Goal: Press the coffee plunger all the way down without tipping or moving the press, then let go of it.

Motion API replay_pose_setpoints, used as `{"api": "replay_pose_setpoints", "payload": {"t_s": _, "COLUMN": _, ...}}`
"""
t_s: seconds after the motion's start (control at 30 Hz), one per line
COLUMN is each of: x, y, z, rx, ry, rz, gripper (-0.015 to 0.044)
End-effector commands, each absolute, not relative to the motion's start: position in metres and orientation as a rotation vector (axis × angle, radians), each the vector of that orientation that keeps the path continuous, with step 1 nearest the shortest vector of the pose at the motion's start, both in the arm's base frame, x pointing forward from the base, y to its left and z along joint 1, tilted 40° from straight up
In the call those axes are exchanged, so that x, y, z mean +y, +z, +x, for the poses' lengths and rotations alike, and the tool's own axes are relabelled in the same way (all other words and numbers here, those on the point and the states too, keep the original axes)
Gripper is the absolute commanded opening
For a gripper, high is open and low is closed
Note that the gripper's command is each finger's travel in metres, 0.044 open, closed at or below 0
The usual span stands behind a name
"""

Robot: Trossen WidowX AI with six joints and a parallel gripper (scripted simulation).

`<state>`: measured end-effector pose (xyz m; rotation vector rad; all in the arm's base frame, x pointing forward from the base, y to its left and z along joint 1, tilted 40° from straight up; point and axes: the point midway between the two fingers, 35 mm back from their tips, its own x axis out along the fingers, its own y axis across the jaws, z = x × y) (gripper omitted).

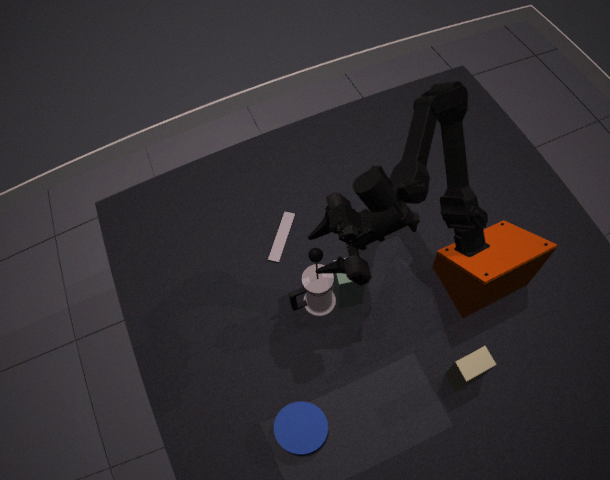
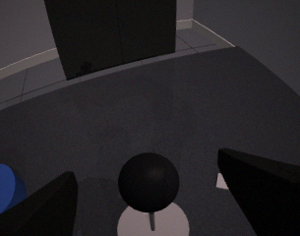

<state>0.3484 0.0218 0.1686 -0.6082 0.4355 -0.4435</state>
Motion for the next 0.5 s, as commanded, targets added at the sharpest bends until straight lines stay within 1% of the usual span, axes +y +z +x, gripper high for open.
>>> {"api": "replay_pose_setpoints", "payload": {"t_s": 0.0, "x": 0.0218, "y": 0.168, "z": 0.349, "rx": 0.435, "ry": -0.44, "rz": -0.61, "gripper": 0.0282}}
{"api": "replay_pose_setpoints", "payload": {"t_s": 0.2, "x": 0.0218, "y": 0.168, "z": 0.349, "rx": 0.435, "ry": -0.44, "rz": -0.61, "gripper": 0.0125}}
{"api": "replay_pose_setpoints", "payload": {"t_s": 0.47, "x": 0.0218, "y": 0.168, "z": 0.349, "rx": 0.435, "ry": -0.44, "rz": -0.61, "gripper": 0.0122}}
